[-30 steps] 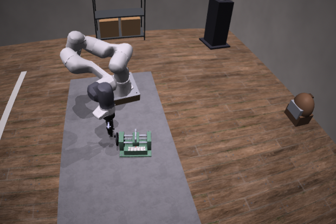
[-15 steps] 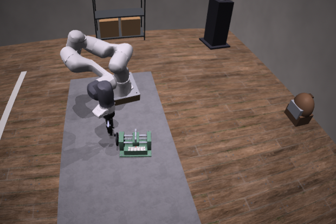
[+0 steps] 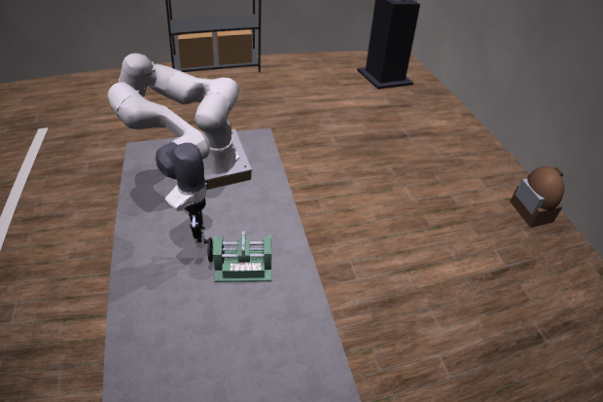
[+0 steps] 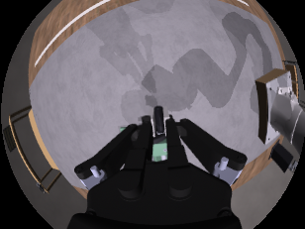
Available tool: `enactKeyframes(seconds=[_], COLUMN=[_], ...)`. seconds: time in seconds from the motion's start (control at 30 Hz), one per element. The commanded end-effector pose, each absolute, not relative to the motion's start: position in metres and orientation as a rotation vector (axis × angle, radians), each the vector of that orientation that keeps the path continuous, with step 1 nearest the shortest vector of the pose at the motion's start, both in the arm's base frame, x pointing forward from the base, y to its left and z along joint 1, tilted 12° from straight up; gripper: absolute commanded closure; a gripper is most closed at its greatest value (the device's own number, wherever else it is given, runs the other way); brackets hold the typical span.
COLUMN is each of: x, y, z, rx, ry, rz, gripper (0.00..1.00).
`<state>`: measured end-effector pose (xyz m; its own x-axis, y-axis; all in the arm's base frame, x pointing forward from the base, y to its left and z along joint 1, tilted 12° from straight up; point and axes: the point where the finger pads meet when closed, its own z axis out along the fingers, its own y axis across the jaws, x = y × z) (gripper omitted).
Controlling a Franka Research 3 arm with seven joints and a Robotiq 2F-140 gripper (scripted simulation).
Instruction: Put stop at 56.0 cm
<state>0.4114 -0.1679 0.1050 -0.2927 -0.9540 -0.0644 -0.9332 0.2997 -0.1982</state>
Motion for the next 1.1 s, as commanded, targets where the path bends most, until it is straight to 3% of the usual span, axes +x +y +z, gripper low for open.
enactKeyframes(seconds=[0.0,1.07], x=[0.4129,0.4165], y=[-0.1680,-0.1696], z=[0.1092,0.1165], rx=[-1.756,-1.756], ry=[2.385,2.385], rz=[-0.181,-0.181], gripper=[0.96,0.96])
